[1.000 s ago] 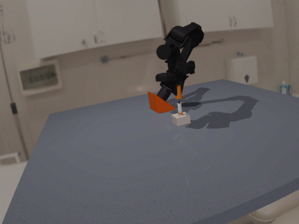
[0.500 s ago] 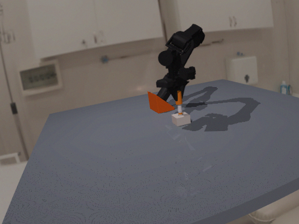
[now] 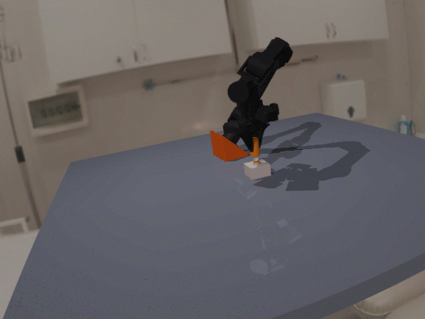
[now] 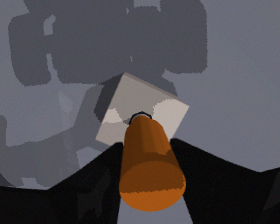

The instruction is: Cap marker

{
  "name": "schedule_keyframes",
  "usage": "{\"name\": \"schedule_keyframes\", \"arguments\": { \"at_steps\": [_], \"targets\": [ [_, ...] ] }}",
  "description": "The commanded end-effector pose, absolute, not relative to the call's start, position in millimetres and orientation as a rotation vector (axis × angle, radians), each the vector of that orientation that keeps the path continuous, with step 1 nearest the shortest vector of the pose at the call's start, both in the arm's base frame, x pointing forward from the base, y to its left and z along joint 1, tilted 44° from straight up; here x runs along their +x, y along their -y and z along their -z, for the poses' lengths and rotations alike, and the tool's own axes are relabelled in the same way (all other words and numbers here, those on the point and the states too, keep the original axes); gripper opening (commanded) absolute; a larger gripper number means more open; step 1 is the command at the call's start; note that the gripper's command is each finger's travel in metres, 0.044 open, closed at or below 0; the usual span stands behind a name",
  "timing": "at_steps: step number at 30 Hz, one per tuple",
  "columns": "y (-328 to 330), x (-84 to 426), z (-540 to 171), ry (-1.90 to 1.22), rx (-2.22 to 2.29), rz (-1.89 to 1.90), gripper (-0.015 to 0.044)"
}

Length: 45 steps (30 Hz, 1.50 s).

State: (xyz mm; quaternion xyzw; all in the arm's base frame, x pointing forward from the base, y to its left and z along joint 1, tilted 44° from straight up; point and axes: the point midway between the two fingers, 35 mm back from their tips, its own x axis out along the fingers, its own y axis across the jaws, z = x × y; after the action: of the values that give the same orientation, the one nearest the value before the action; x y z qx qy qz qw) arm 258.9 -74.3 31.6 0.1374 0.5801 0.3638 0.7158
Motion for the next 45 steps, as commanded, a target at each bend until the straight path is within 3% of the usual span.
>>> {"name": "schedule_keyframes", "arguments": {
  "at_steps": [1, 13, 30, 42, 45],
  "targets": [
    [68.9, 259.2, -27.1, -1.283, 0.309, -0.808, 0.0],
    [68.0, 259.1, -26.4, -1.283, 0.309, -0.808, 0.0],
    [68.7, 258.9, -26.7, -1.284, 0.304, -0.809, 0.044],
    [120.2, 254.0, -80.9, -1.286, 0.304, -0.807, 0.044],
    [118.8, 253.9, -79.1, -1.336, 0.399, -0.733, 0.0361]
  ]
}}
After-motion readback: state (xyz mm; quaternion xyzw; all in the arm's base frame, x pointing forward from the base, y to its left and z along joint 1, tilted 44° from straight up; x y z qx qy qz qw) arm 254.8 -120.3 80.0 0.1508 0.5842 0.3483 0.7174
